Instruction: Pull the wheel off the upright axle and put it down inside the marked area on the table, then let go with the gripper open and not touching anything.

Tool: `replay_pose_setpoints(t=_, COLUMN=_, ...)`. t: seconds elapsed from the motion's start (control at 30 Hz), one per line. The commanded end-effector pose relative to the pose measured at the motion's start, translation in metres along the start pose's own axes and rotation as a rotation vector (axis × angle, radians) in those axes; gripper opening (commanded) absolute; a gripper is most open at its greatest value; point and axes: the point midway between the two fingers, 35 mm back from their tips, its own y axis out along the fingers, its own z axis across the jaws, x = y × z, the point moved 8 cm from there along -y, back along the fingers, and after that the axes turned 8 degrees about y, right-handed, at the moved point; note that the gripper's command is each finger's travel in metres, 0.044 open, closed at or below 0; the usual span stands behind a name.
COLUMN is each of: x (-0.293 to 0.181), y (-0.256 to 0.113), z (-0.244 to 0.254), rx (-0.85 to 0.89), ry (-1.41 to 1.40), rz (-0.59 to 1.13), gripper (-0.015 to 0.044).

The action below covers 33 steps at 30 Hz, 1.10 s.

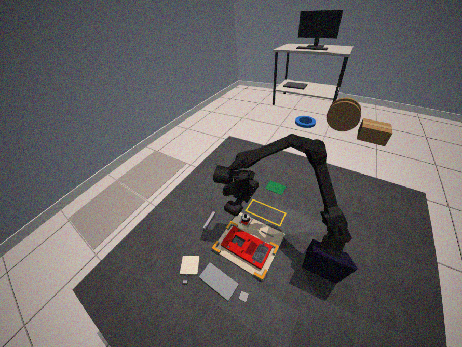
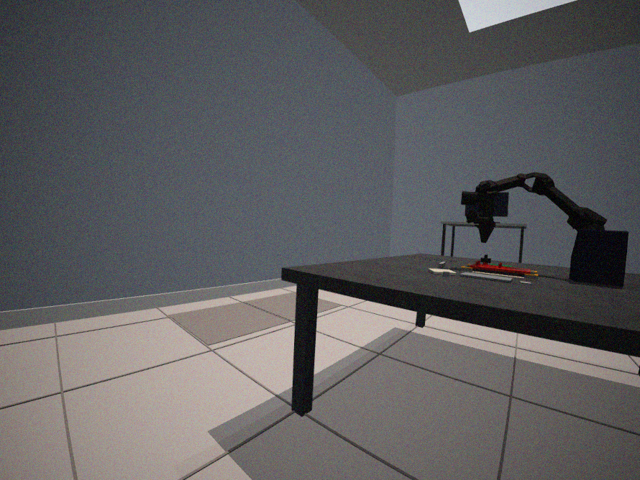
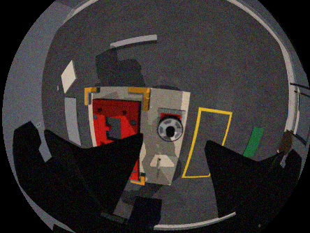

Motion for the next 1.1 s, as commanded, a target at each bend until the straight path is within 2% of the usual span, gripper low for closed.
replay_pose_setpoints(t=0.0, x=-0.003, y=0.002, z=-0.001, rx=-0.021, ry=-0.028, rz=0.014, gripper=0.03)
replay_pose_setpoints(t=0.37, x=-0.016, y=0.003, z=0.005, rx=-0.021, ry=-0.029, rz=0.015, gripper=0.03)
replay_pose_setpoints(t=0.5, x=-0.015, y=0.024, z=0.005, rx=-0.02, ry=-0.029, rz=0.015, gripper=0.03)
replay_pose_setpoints(t=0.67, x=-0.015, y=0.07, z=0.003, rx=-0.023, ry=-0.029, rz=0.014, gripper=0.03)
replay_pose_setpoints(t=0.87, x=-0.015, y=0.076, z=0.002, rx=-0.024, ry=-0.029, rz=0.014, gripper=0.03)
replay_pose_setpoints(t=0.97, x=-0.014, y=0.074, z=-0.001, rx=-0.021, ry=-0.015, rz=0.022, gripper=0.0221)
replay_pose_setpoints(t=1.07, x=-0.014, y=0.074, z=-0.001, rx=-0.021, ry=-0.015, rz=0.022, gripper=0.0201)
